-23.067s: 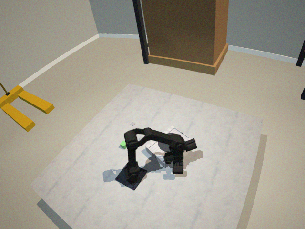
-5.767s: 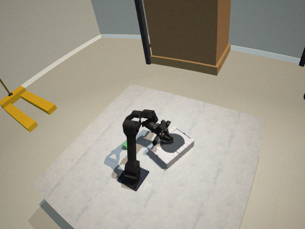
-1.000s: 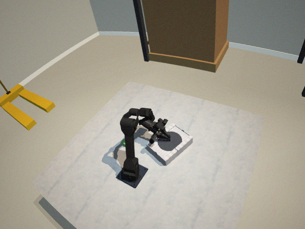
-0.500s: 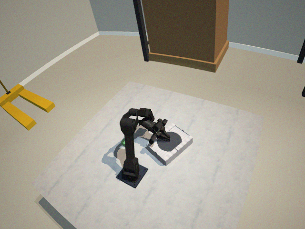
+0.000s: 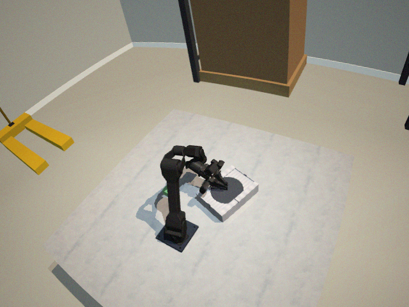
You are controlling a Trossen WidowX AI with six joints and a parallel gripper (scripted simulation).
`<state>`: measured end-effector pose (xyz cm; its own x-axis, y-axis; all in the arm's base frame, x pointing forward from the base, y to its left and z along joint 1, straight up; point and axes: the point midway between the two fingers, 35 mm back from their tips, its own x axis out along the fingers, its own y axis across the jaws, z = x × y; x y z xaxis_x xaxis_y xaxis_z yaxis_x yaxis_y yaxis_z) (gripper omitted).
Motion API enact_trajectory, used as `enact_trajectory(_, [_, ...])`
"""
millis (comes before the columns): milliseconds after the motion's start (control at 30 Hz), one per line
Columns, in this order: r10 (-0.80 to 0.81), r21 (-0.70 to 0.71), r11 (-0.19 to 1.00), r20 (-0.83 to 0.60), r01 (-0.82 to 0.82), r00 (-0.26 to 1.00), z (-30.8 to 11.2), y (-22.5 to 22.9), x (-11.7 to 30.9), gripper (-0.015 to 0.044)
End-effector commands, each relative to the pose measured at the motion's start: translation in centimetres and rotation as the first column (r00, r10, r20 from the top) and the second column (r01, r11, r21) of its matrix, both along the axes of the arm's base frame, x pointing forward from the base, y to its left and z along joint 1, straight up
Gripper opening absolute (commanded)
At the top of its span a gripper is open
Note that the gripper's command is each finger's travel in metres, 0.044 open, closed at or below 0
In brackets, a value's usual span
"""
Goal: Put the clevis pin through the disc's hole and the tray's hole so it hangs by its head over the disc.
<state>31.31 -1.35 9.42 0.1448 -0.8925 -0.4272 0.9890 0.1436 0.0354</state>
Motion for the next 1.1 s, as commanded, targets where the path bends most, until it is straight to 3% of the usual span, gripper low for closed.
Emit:
enact_trajectory(0, [-0.003,0.001,1.000,-0.005,0.003,1.000,-0.12,-0.04,-0.27,0.0000])
enact_trajectory(1067, [-0.003,0.001,1.000,-0.006,0.003,1.000,-0.15,-0.08,-0.89,0.0000])
